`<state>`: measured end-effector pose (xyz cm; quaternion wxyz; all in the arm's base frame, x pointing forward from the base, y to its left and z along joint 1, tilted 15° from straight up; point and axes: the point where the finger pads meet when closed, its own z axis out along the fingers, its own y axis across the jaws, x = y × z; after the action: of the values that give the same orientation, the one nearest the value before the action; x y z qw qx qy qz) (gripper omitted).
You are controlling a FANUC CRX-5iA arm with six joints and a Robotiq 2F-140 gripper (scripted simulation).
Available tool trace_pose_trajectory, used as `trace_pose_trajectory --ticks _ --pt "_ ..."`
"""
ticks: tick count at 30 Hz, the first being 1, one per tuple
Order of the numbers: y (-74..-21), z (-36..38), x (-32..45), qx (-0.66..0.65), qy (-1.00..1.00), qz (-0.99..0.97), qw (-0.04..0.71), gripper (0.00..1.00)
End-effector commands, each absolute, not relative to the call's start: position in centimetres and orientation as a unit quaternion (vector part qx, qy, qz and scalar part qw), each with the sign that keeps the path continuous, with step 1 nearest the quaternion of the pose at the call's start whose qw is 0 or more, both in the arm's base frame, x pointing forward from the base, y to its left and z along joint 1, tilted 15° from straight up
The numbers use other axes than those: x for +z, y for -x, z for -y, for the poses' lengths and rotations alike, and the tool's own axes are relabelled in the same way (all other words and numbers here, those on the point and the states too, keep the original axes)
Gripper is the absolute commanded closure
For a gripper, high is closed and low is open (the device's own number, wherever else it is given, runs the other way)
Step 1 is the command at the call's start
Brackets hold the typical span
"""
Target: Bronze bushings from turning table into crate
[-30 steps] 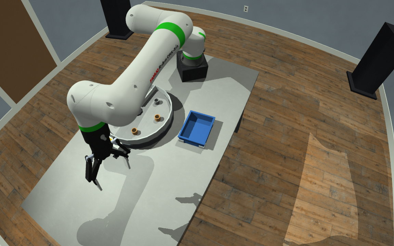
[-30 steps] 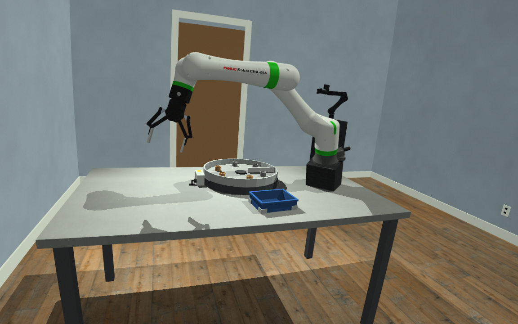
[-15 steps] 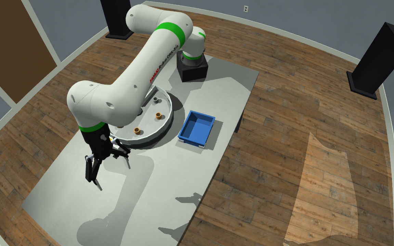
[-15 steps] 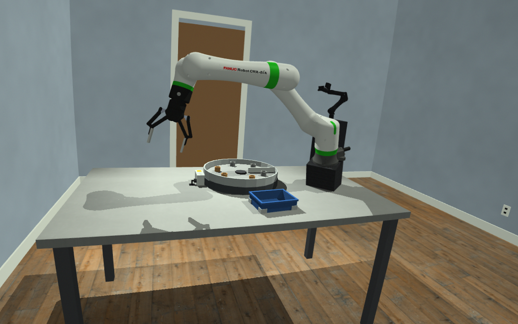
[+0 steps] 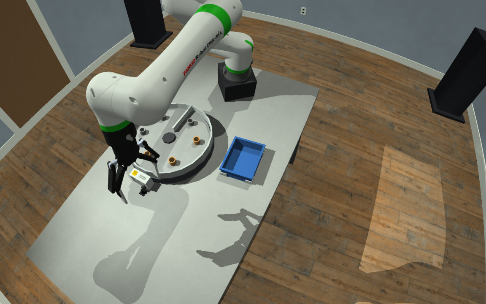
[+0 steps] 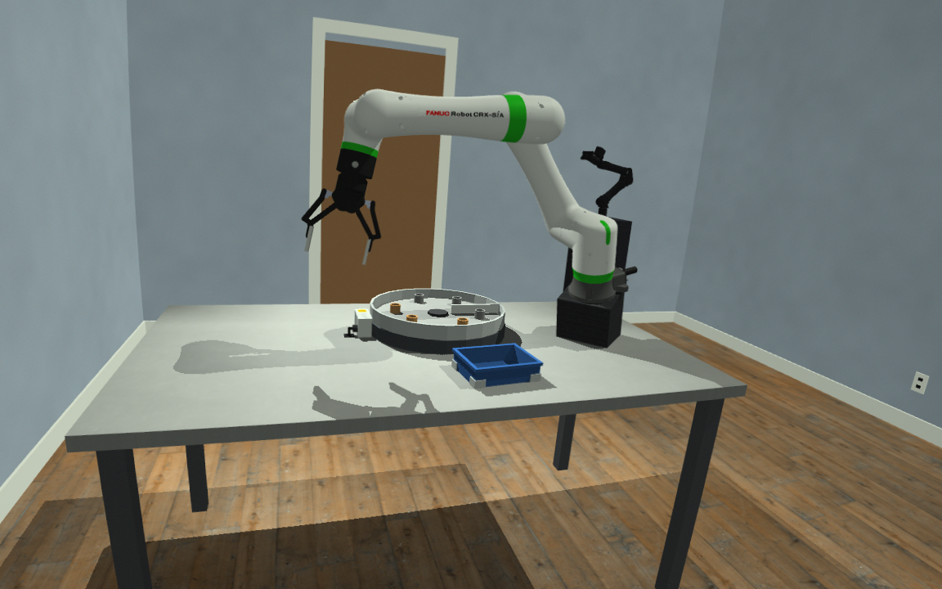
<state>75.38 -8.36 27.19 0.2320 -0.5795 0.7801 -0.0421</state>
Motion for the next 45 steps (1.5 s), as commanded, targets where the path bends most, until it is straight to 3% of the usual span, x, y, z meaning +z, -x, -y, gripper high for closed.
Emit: trace_pose_trajectory --ticks 1,6,8,9,16,18,19,32,45 --pt "-71.7 9.8 26.8 -0.049 0.585 -0.777 0.227 0.0" --pt "-63.6 12.0 24.8 -0.046 0.601 -0.771 0.203 0.0" --pt "-63.3 12.1 24.7 -0.046 0.601 -0.771 0.203 0.0" --pt "-60.3 12.8 23.8 -0.044 0.607 -0.769 0.195 0.0" --pt "-51.4 14.0 20.5 -0.037 0.623 -0.762 0.172 0.0" --pt "-51.4 14.0 20.5 -0.037 0.623 -0.762 0.172 0.0" --pt "-47.9 14.3 19.1 -0.035 0.628 -0.76 0.165 0.0" --pt "-32.1 14.2 11.1 -0.016 0.653 -0.746 0.132 0.0" --pt "-30.6 14.1 10.2 -0.014 0.655 -0.744 0.129 0.0"
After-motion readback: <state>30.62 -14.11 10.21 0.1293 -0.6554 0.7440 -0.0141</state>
